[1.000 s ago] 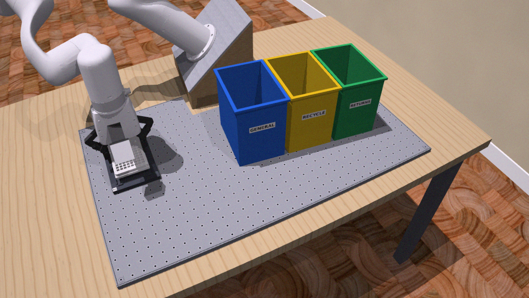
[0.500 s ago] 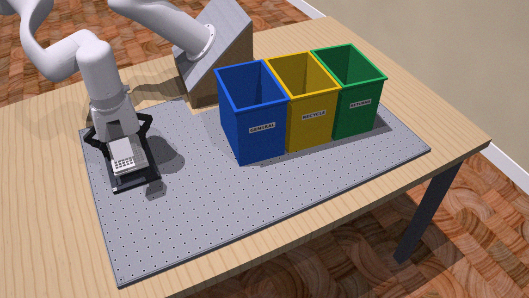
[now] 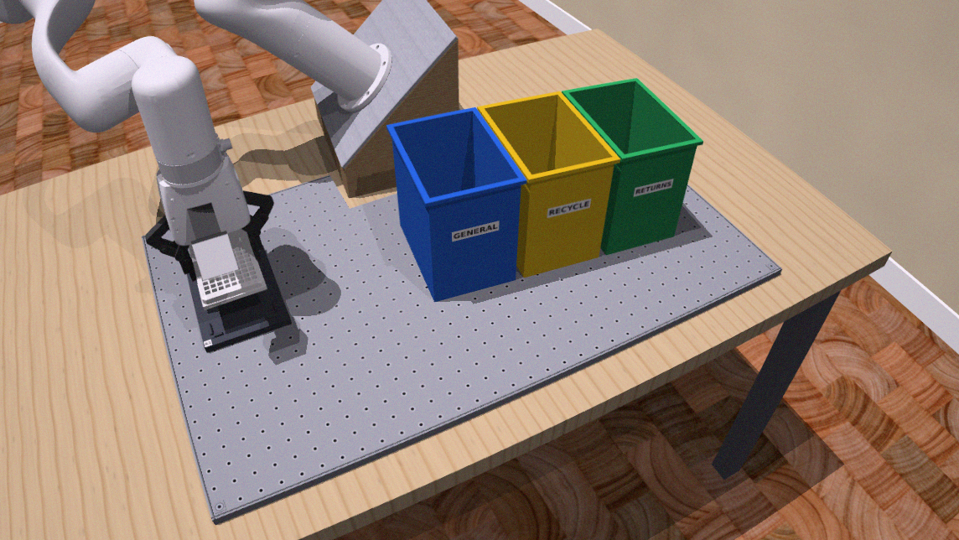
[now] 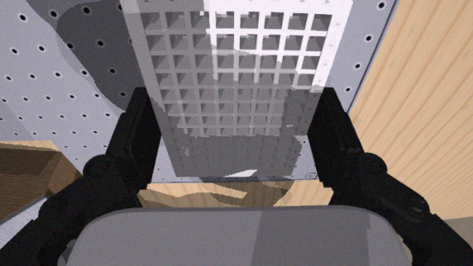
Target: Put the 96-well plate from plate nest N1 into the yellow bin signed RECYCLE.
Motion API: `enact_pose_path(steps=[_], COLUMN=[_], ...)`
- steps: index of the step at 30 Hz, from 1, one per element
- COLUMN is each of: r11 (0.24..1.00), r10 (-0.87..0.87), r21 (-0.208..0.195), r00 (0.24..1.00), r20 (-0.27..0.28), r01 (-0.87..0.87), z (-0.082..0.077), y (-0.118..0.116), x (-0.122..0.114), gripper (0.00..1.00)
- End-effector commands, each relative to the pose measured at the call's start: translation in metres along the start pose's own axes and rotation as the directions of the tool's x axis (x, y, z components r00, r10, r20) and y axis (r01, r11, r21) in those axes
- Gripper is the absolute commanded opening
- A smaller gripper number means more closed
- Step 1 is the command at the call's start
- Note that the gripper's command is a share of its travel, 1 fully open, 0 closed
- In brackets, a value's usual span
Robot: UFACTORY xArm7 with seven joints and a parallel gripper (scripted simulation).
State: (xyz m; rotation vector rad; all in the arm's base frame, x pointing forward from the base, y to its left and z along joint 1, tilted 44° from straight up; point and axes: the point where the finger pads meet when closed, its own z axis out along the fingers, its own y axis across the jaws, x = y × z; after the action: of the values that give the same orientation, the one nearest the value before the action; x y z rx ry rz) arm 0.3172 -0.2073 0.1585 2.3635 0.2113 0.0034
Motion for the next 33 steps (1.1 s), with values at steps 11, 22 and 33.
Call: enact_pose_path(steps=[11,22,33], r11=[1.000,1.000,1.000], r10=[0.000,0.000,0.000], r21=[-0.001,-0.001,-0.001], r00=[1.000,1.000,1.000], r20=[-0.003,-0.003,-0.003], r01=[0.000,0.000,0.000], z=[-0.021,-0.039,-0.054], y=[0.000,0.000,0.000], x=[0.001,0.001,0.001], gripper=[0.00,0.00,0.00])
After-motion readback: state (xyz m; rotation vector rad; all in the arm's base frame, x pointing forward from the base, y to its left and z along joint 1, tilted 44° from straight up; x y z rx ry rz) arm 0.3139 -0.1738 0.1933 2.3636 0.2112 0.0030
